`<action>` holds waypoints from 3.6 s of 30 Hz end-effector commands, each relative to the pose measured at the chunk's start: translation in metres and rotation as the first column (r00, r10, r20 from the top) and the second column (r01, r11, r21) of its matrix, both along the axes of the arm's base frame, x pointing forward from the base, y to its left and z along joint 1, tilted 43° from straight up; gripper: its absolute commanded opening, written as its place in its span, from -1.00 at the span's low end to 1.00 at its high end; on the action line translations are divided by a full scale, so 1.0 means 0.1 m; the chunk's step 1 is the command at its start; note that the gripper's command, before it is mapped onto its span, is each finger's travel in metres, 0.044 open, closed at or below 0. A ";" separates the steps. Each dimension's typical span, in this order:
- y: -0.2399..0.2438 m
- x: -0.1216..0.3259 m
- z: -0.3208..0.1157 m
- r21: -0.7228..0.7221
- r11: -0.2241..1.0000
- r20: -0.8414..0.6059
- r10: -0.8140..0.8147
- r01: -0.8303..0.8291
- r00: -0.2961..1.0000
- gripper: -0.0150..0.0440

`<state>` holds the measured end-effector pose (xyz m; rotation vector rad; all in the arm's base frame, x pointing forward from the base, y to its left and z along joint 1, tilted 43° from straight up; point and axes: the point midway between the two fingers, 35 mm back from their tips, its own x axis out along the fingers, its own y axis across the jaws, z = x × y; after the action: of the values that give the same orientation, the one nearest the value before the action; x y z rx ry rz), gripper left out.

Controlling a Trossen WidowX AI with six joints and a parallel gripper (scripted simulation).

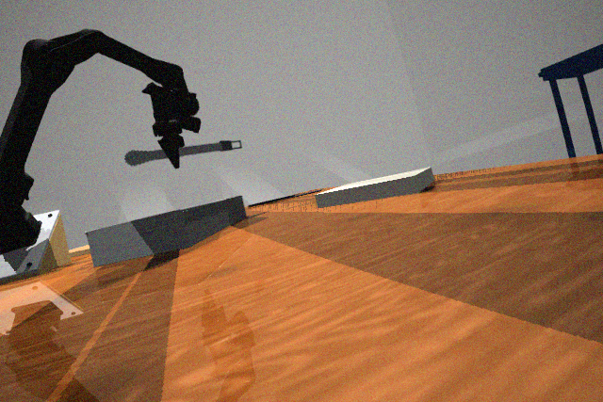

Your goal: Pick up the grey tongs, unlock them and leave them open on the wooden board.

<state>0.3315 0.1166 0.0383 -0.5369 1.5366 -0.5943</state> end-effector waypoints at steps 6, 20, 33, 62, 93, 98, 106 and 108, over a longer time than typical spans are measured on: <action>0.49 -0.14 -0.43 0.020 0.990 -0.119 0.139 -0.138 0.983 -1.00; 0.86 -0.35 -0.79 0.041 0.968 -0.215 0.251 -0.248 0.944 -1.00; 1.50 -0.95 -1.16 0.136 0.898 -0.352 0.439 -0.419 0.827 -1.00; 2.15 -2.23 -1.77 0.304 0.716 -0.524 0.677 -0.628 0.517 -1.00; 2.18 -2.28 -1.98 0.391 0.497 -0.182 0.867 -0.775 0.464 -1.00; 2.17 -2.29 -1.98 0.396 0.459 -0.123 0.885 -0.795 0.450 -1.00; 2.13 -2.31 -1.97 0.398 0.401 -0.027 0.904 -0.825 0.426 -1.00; 2.12 -2.32 -1.96 0.398 0.386 -0.003 0.908 -0.832 0.420 -1.00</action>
<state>0.0992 0.3258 -0.1628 -1.0946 1.3003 0.5851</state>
